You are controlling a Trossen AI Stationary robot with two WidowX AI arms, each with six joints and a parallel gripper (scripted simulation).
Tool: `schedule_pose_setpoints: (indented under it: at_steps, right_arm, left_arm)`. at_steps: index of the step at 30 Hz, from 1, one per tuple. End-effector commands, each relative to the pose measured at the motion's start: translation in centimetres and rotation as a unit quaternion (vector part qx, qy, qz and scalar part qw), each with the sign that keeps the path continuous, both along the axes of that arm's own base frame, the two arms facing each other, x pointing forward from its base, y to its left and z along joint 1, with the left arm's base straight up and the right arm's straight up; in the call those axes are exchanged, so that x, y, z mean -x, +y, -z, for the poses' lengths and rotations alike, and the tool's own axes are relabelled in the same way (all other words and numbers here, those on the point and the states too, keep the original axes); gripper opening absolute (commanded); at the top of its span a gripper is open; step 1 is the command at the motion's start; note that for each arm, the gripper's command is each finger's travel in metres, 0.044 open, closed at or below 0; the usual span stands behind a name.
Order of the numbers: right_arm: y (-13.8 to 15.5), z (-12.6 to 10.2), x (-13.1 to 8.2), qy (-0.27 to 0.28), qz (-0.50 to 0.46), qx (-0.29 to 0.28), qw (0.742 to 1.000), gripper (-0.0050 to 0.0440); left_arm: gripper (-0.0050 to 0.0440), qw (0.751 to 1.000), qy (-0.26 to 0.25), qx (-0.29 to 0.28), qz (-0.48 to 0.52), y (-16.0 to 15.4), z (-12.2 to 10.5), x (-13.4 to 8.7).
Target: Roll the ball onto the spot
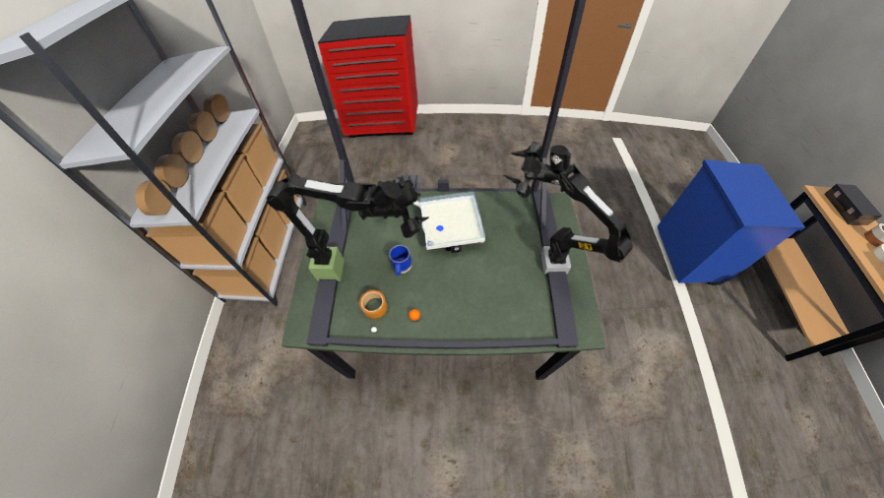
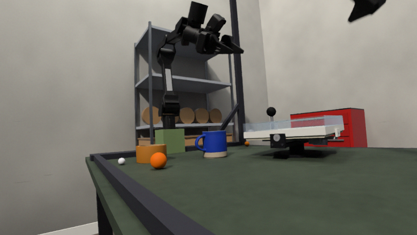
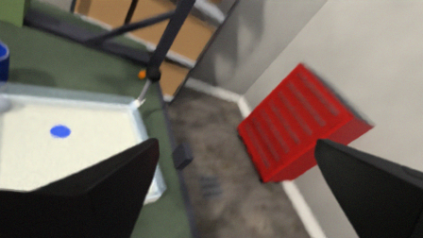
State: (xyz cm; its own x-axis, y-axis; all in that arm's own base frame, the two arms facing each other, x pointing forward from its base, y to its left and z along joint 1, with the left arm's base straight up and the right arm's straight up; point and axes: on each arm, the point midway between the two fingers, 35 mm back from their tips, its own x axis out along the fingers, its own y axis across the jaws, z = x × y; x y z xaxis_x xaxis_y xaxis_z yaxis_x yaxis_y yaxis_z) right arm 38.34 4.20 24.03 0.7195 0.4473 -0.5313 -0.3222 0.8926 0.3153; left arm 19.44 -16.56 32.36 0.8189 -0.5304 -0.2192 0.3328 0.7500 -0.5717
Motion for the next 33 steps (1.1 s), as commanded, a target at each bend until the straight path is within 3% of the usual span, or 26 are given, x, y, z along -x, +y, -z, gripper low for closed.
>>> schedule_pose_setpoints:
  at_steps: [1, 5, 33]
  right_arm:
    - [0.0, -1.1, 0.0, -0.015, -0.001, 0.001, 1.000, 0.0400]
    - [0.0, -1.1, 0.0, -0.015, -0.001, 0.001, 1.000, 0.0400]
    - [0.0, -1.1, 0.0, -0.015, -0.001, 0.001, 1.000, 0.0400]
  left_arm:
    - [0.0400, 0.998, -0.043, 0.050, -0.001, 2.7, -3.7, 2.2]
    - [0.0400, 0.993, -0.075, 0.088, -0.001, 5.2, -5.7, 4.3]
    - [0.0400, 0.988, -0.133, -0.015, -0.079, 10.1, -5.7, 1.6]
